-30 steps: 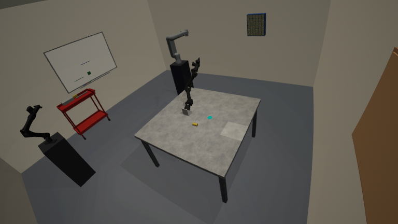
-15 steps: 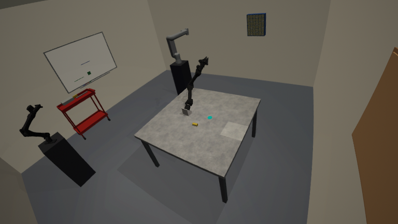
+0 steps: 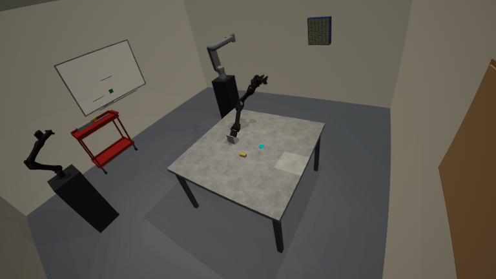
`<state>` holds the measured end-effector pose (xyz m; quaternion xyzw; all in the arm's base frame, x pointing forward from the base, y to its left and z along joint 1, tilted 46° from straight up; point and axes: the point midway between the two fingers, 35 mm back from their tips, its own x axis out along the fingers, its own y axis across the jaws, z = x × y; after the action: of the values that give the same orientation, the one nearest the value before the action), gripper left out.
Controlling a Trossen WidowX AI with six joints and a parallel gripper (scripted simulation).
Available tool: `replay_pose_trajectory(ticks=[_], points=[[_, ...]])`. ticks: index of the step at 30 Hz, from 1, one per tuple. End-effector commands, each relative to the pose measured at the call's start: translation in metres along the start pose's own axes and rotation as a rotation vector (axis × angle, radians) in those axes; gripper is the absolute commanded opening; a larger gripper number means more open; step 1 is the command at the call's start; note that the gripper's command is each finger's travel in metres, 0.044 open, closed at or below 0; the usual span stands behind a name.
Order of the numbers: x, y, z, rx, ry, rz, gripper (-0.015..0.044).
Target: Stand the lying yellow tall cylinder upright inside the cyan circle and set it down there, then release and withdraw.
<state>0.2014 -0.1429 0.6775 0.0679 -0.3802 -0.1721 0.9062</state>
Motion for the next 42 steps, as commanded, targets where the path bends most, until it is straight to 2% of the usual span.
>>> replay_pose_trajectory(ticks=[1,10,20,30,42], points=[[0.011,-0.022,-0.037,-0.047,0.101,-0.040,0.0309],[0.022,-0.076,-0.128,-0.161,0.365,-0.120,0.0309],[0.008,-0.134,-0.226,-0.259,0.668,-0.166,0.0309],[-0.030,-0.185,-0.314,-0.319,0.974,-0.168,0.0309],[-0.100,-0.232,-0.401,-0.328,1.331,-0.113,0.0309]])
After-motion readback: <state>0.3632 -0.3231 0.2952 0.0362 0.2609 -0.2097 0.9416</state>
